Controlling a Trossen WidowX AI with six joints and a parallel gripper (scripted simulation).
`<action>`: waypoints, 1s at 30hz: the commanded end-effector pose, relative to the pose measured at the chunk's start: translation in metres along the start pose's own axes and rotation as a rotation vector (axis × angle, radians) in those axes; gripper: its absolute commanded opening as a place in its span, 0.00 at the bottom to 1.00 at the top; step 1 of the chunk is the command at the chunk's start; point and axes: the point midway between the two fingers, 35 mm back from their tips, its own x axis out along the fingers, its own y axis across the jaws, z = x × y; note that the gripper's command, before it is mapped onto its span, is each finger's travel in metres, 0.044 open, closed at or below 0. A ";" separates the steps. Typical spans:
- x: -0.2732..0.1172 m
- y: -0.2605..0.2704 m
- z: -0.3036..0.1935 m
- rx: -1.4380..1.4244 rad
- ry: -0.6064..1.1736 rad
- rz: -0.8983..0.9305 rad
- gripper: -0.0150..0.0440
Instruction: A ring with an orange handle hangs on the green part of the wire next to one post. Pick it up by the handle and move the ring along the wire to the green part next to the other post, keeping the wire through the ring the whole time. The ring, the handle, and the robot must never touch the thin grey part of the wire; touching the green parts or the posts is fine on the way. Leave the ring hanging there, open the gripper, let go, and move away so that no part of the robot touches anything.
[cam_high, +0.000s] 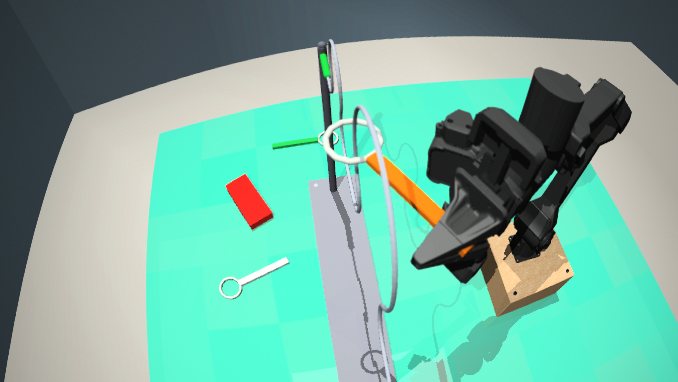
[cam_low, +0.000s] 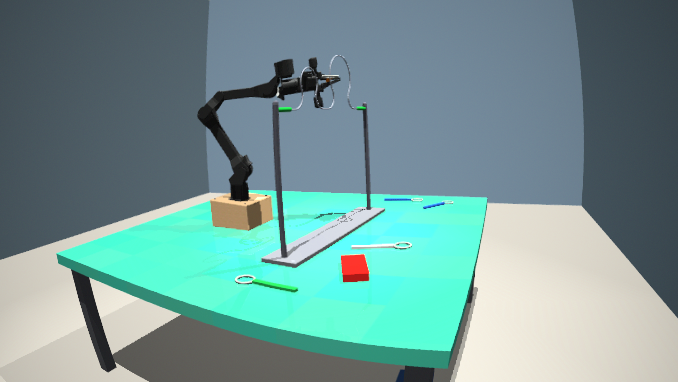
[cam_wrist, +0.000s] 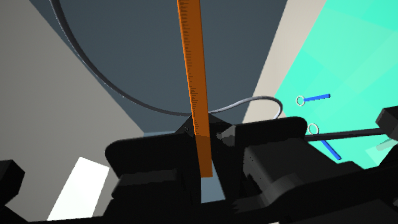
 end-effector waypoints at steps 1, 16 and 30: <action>-0.001 0.005 -0.001 -0.022 0.007 0.005 0.00; -0.002 0.003 0.000 -0.094 0.016 -0.037 0.00; -0.002 -0.001 0.000 -0.209 0.030 -0.103 0.00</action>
